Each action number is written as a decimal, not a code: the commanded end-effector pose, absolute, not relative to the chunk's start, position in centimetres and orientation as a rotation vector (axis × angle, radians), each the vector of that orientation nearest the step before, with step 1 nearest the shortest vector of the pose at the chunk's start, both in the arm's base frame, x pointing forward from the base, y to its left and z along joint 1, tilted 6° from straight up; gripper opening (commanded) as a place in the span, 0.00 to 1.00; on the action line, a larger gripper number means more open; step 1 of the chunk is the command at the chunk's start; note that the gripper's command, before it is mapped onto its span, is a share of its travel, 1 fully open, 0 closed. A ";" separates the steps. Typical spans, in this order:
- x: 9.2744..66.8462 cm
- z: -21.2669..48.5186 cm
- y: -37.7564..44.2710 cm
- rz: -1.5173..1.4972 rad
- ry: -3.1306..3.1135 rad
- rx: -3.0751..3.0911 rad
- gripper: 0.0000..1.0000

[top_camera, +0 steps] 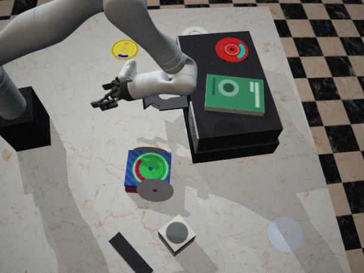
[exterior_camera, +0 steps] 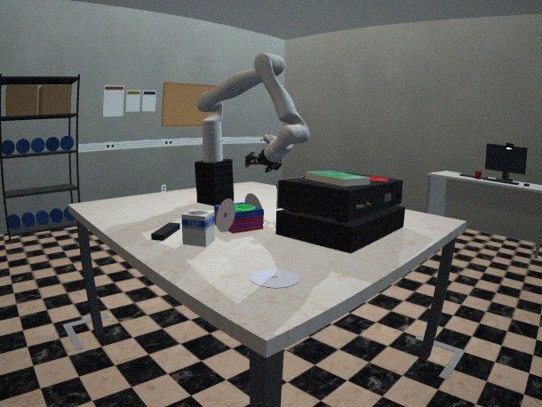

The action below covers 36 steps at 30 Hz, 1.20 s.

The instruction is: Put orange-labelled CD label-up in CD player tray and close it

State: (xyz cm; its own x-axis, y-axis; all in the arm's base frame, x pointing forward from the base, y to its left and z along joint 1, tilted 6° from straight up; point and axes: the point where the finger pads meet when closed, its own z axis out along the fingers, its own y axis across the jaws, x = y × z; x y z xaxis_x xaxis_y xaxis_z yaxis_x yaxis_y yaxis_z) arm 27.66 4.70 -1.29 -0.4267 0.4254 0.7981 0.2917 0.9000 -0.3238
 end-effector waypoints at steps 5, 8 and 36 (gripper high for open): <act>27.7 -1.2 4.7 0.165 -2.045 -0.517 1.00; 27.7 -1.2 4.7 0.165 -2.045 -0.517 1.00; 30.5 -2.2 1.7 0.119 -2.283 -0.485 1.00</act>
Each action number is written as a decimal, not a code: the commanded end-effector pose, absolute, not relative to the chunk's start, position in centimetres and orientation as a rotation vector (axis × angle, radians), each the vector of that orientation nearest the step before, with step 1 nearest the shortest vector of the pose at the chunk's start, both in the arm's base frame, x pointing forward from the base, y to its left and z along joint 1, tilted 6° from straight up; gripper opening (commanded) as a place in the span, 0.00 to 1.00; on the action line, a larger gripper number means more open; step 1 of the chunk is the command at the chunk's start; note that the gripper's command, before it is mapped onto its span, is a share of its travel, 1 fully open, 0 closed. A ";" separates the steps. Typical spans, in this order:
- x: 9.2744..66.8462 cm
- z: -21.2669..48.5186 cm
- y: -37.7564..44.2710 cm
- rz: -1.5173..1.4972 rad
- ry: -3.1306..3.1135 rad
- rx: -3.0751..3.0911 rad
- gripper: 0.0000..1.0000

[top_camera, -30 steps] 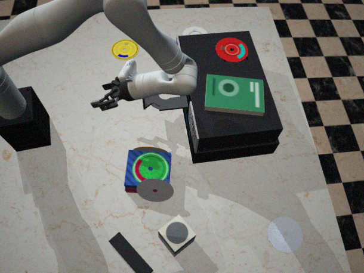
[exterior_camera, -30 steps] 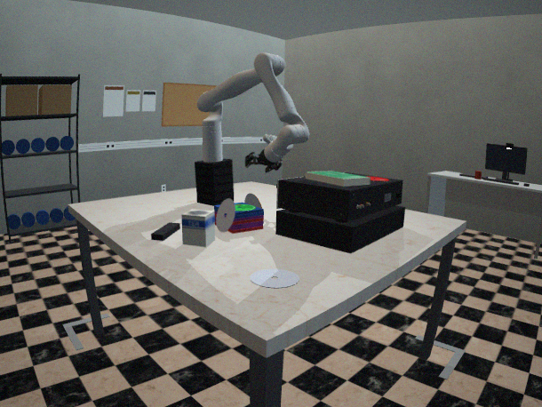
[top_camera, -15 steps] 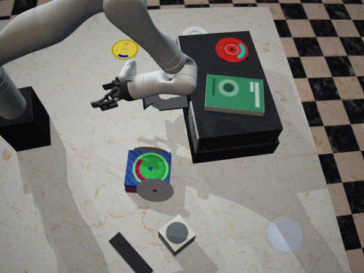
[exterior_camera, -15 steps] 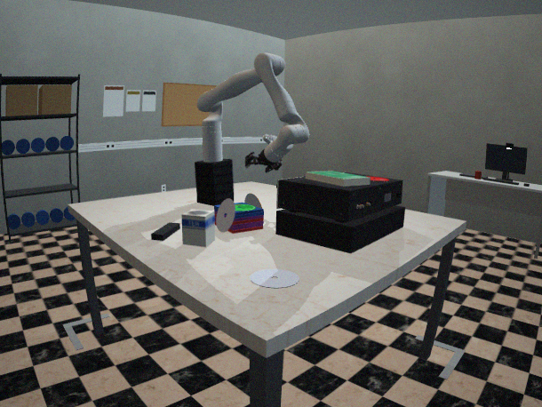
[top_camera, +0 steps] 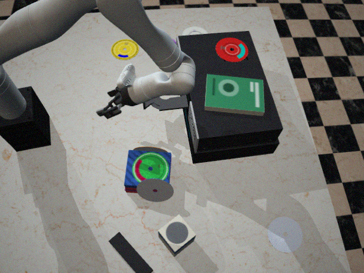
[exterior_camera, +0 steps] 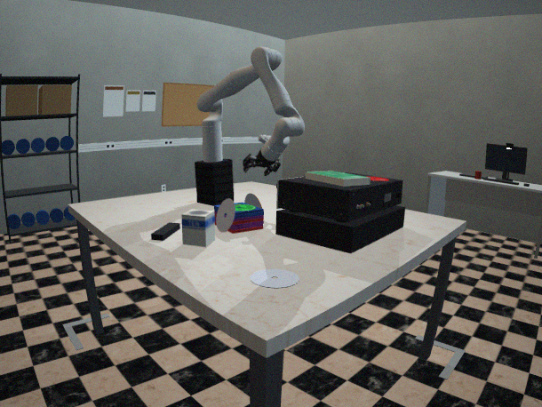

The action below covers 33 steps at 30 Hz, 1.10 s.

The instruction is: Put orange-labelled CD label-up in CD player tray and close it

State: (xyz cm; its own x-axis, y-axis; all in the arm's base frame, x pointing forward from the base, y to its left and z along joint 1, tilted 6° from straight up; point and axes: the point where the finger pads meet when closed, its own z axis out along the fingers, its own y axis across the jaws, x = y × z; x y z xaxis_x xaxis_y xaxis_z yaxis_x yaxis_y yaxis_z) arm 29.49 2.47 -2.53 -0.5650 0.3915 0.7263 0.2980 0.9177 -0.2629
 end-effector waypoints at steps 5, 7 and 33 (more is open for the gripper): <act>33.1 -2.4 -0.8 0.097 -2.468 -0.443 1.00; 34.3 -2.3 -1.9 0.091 -2.549 -0.420 1.00; 43.8 3.0 -9.9 0.145 -3.150 -0.145 1.00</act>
